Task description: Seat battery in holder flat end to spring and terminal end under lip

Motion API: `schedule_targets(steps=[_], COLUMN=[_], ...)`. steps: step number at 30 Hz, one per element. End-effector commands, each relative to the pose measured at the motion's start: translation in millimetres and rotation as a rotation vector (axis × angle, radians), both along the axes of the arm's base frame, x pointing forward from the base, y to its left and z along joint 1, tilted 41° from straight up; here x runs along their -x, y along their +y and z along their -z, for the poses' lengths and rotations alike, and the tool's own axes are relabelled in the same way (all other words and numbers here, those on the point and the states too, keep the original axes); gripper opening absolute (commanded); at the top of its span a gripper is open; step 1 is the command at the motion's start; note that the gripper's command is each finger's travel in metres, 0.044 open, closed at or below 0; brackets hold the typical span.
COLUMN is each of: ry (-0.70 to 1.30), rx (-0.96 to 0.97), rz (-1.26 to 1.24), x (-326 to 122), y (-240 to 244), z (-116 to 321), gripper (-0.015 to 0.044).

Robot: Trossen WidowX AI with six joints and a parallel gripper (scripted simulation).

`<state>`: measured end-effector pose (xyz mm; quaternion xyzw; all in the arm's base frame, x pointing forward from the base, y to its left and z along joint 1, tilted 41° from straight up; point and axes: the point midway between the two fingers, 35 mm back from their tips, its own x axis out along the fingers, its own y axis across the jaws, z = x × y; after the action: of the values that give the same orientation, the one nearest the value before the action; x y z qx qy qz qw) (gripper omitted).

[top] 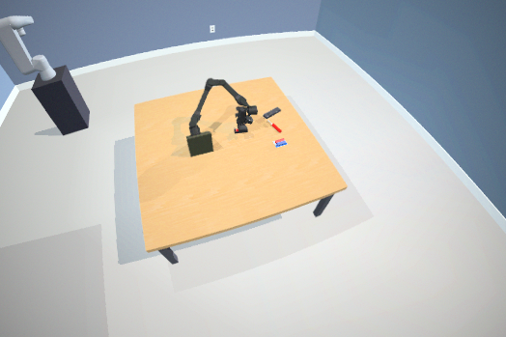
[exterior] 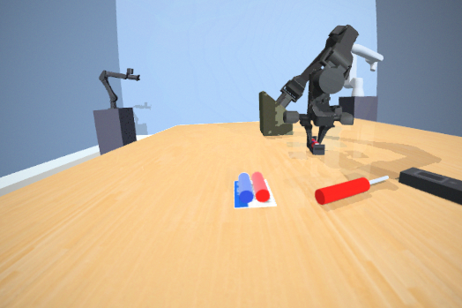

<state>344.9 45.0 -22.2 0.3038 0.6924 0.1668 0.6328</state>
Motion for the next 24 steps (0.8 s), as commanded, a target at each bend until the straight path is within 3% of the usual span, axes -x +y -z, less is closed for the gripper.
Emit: schedule_targets(steps=[1, 4, 8, 22, 24], ry=[0.002, 0.002, 0.002, -0.002, 0.006], rx=[0.0, 0.0, 0.0, 0.0, -0.003], rz=[0.003, 0.003, 0.003, 0.0, 0.007], x=[1, 1, 1, 1, 3], y=[1, 1, 1, -10, -13], z=[0, 0, 0, -12, -14], gripper=[0.0061, 0.0061, 0.0163, 0.0163, 0.0216])
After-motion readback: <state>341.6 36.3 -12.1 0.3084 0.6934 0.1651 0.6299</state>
